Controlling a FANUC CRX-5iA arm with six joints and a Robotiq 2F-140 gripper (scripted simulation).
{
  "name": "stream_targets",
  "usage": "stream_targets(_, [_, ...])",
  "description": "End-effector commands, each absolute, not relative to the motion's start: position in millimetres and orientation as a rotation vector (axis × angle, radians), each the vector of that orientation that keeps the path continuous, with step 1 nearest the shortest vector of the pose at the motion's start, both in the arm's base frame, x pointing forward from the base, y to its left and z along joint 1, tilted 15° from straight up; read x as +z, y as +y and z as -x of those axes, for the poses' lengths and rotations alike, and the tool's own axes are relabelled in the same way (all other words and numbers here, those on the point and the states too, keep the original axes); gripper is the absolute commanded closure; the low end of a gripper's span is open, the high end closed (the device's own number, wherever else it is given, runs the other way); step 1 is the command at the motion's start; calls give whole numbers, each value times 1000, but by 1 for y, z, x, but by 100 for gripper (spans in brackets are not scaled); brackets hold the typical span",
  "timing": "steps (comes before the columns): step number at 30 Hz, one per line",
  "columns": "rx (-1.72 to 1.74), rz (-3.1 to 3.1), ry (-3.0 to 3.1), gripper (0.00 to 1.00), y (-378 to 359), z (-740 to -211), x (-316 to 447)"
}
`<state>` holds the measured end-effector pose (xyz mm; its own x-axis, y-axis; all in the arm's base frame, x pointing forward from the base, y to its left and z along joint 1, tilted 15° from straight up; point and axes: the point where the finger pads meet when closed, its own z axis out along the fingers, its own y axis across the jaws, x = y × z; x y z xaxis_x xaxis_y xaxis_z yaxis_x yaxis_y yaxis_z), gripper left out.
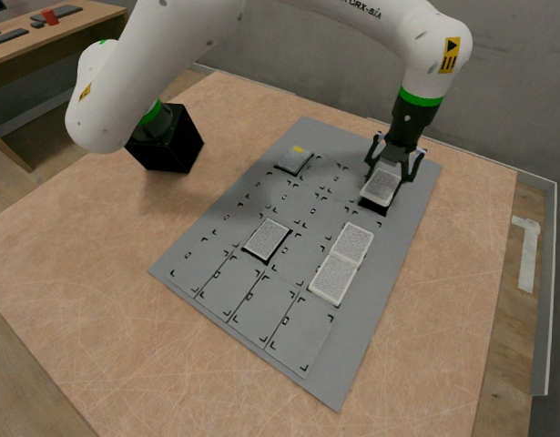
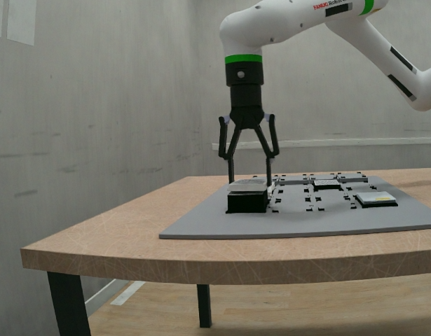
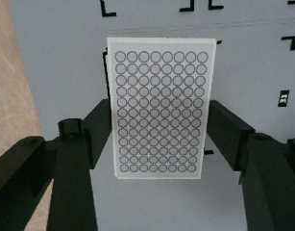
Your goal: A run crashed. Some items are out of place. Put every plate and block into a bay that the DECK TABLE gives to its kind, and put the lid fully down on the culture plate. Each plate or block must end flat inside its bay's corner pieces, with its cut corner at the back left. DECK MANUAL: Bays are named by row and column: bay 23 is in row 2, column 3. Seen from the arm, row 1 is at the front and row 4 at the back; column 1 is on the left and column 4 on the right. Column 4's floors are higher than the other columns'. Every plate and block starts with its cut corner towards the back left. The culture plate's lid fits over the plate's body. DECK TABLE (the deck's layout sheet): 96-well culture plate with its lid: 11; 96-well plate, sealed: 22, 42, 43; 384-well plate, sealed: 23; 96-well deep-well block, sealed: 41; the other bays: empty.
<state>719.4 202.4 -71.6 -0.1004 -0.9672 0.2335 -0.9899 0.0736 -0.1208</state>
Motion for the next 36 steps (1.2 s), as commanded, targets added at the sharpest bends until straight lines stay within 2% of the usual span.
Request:
stream_targets(1, [382, -2045, -2234, 90, 203, -720, -69])
stream_targets(36, [376, -2111, -2161, 90, 202, -709, -51])
